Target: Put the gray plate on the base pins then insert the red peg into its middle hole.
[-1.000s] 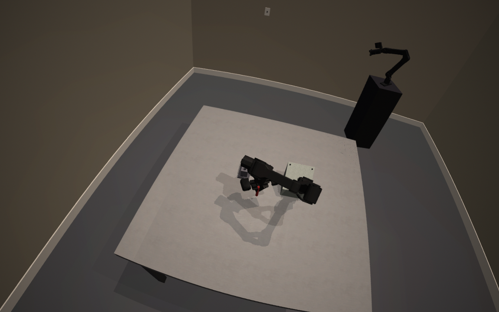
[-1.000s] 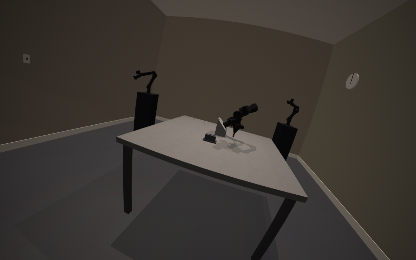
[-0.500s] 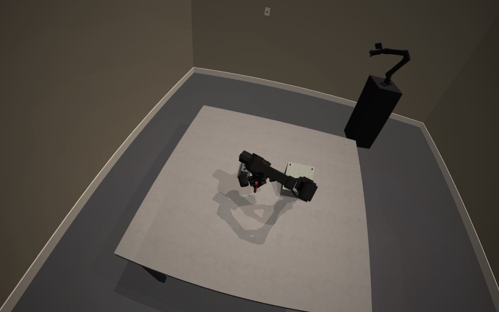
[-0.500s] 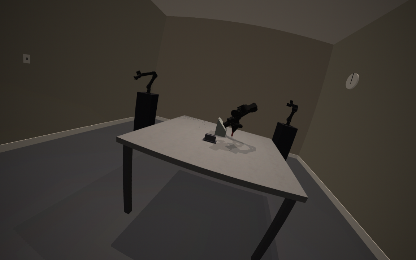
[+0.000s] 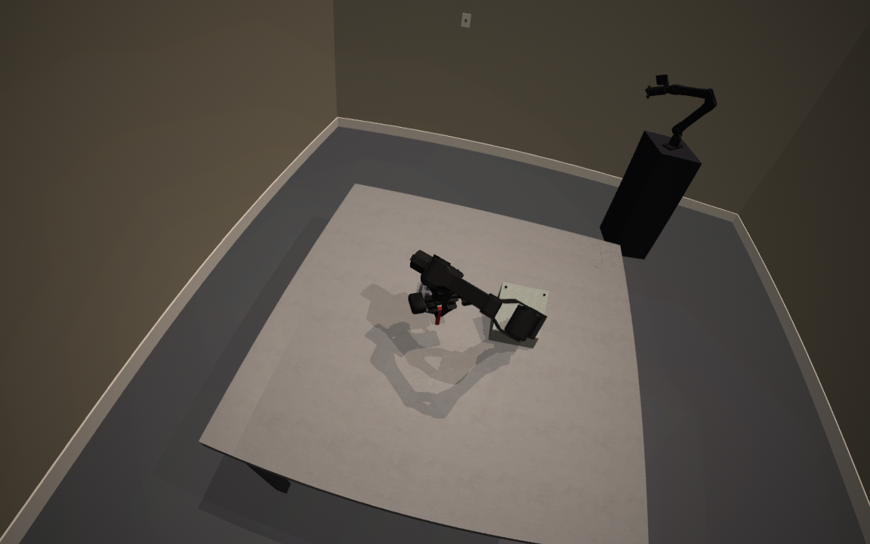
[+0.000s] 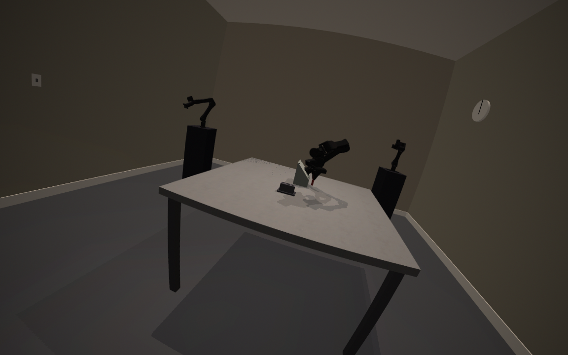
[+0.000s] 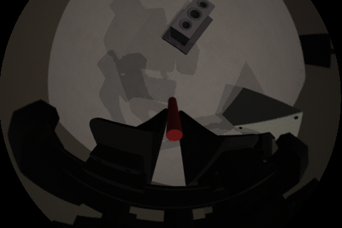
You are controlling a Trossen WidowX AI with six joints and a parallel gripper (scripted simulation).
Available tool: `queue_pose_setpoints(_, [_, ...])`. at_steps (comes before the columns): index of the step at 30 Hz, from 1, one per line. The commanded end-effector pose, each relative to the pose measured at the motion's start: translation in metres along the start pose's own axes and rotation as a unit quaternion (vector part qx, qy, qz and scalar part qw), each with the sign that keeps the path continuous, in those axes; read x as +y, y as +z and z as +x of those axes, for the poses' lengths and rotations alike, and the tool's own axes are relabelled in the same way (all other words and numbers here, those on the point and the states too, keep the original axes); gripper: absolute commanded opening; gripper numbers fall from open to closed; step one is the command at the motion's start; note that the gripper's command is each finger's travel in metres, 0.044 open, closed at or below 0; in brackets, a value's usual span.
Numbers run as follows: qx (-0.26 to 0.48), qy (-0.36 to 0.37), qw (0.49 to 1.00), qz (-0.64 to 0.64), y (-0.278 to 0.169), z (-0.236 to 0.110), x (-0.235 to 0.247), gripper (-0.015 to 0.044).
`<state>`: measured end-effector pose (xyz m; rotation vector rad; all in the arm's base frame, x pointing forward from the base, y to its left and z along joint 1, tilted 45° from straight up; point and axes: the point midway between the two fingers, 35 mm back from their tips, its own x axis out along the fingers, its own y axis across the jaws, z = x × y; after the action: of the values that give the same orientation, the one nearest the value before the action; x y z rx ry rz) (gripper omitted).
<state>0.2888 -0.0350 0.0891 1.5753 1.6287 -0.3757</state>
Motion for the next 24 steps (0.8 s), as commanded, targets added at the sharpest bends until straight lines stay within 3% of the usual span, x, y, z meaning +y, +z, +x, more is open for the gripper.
queue_pose_setpoints(1, [-0.004, 0.002, 1.0, -0.005, 0.012, -0.003, 0.004, 0.0])
queue_pose_setpoints(24, [-0.006, 0.002, 1.0, -0.006, 0.082, -0.005, 0.006, 0.0])
